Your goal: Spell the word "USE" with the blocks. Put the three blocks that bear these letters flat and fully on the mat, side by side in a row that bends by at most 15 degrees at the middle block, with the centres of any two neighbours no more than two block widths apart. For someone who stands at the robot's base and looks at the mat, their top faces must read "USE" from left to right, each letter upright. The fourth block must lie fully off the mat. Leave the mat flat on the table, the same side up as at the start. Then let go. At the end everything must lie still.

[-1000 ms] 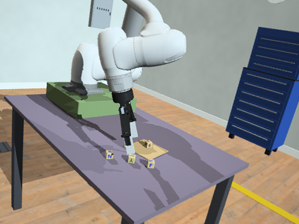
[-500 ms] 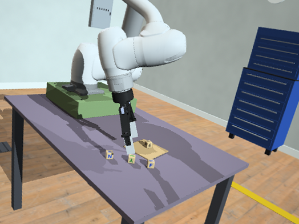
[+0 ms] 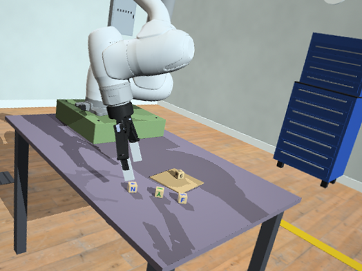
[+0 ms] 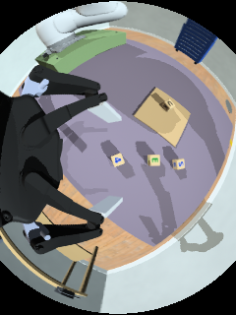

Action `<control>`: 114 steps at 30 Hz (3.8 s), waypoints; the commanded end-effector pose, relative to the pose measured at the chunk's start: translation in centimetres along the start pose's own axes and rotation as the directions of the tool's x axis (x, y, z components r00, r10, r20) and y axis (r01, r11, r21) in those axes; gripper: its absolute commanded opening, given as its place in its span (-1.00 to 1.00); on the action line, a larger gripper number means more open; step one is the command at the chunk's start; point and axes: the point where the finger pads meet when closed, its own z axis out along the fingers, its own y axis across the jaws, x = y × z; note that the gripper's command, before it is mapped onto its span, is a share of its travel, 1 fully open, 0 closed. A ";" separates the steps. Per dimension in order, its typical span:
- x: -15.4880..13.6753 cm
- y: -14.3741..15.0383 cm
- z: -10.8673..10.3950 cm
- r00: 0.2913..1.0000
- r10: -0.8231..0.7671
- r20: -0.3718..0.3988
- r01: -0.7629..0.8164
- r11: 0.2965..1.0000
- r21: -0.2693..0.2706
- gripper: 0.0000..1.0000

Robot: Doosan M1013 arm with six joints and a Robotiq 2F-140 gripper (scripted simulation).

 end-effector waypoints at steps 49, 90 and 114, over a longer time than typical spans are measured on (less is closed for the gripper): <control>4.9 -3.7 0.1 0.987 -0.149 0.065 0.145 0.988 0.059 1.00; 16.7 -14.9 -1.5 0.866 -0.389 0.314 0.366 0.921 0.133 1.00; 16.1 -14.9 0.2 0.858 0.408 0.312 -0.383 0.913 -0.139 1.00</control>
